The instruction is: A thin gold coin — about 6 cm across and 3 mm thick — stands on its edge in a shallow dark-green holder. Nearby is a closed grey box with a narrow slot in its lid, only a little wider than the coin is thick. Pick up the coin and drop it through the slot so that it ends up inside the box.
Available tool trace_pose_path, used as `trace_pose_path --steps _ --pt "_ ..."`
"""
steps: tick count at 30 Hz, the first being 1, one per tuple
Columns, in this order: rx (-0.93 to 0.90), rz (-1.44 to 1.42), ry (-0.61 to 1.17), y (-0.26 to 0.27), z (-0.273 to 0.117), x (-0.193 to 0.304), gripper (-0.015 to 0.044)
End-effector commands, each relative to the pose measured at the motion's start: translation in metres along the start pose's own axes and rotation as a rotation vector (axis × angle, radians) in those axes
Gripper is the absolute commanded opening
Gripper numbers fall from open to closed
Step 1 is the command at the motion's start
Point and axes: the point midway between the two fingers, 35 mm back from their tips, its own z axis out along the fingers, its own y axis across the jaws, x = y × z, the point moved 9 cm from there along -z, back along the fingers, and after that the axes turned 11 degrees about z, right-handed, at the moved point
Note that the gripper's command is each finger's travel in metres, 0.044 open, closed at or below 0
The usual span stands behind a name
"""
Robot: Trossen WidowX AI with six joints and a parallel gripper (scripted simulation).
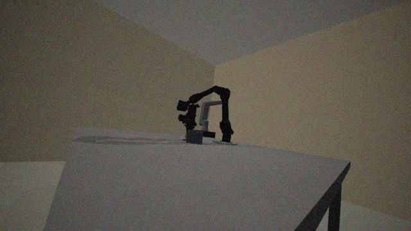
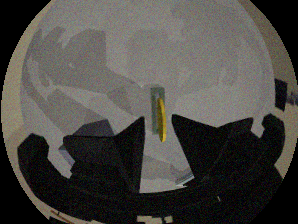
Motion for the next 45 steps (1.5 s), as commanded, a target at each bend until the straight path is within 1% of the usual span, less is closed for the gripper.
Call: trace_pose_path --steps 1,9,16,22,34,45 --pt "0.017 -0.003 0.014 -0.002 0.012 0.002 0.0161" --pt "0.018 -0.002 0.014 -0.003 0.025 0.003 0.0161" --pt "0.018 -0.002 0.014 -0.003 0.026 0.003 0.0161" --pt "0.018 -0.002 0.014 -0.003 0.026 0.003 0.0003" --pt "0.018 -0.002 0.014 -0.003 0.024 0.003 0.0" --pt "0.017 -0.002 0.014 0.0 -0.002 0.0 0.0"
